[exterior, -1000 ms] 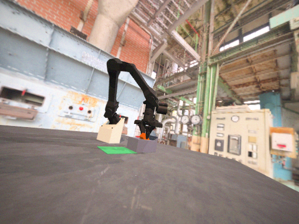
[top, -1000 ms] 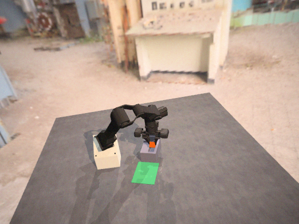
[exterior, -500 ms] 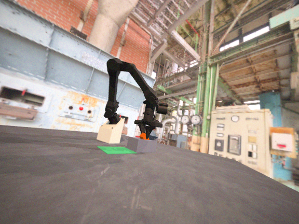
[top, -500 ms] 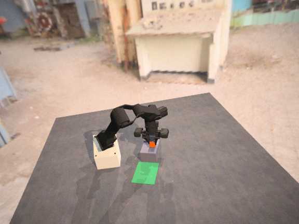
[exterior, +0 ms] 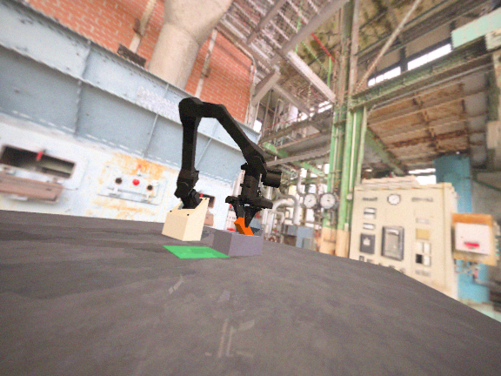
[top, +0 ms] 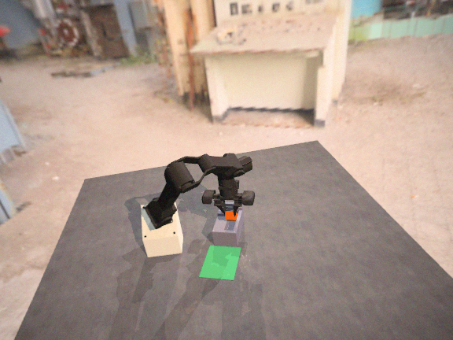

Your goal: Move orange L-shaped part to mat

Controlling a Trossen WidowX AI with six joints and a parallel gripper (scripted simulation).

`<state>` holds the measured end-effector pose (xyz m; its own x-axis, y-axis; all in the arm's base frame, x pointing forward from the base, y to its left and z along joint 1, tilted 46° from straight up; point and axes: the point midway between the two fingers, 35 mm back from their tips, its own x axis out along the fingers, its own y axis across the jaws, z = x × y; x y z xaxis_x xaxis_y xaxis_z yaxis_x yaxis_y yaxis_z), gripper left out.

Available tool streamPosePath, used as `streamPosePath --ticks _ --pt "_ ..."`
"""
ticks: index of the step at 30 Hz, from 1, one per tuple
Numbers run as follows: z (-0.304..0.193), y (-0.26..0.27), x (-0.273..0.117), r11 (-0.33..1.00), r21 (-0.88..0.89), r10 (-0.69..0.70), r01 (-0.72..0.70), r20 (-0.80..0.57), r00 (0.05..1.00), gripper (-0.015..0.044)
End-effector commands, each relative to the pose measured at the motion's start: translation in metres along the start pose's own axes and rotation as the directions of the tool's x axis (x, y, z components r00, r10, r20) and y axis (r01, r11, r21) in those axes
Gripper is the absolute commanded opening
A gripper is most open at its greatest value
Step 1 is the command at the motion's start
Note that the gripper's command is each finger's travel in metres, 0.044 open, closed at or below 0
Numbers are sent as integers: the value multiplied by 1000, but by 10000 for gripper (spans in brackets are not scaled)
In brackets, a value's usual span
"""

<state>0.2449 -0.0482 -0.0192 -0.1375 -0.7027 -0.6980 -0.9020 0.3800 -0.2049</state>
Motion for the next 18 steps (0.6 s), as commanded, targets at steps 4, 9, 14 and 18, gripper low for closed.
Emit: streamPosePath --ticks 4,9,14,18 --pt "0 -1 -12 1000 6 2 -2 4 1000 0" --pt "0 -1 -20 1000 5 2 -2 4 1000 0" --pt "0 -1 -28 1000 5 2 -2 4 1000 0" --pt "0 0 -34 1000 5 3 -3 4 1000 0"
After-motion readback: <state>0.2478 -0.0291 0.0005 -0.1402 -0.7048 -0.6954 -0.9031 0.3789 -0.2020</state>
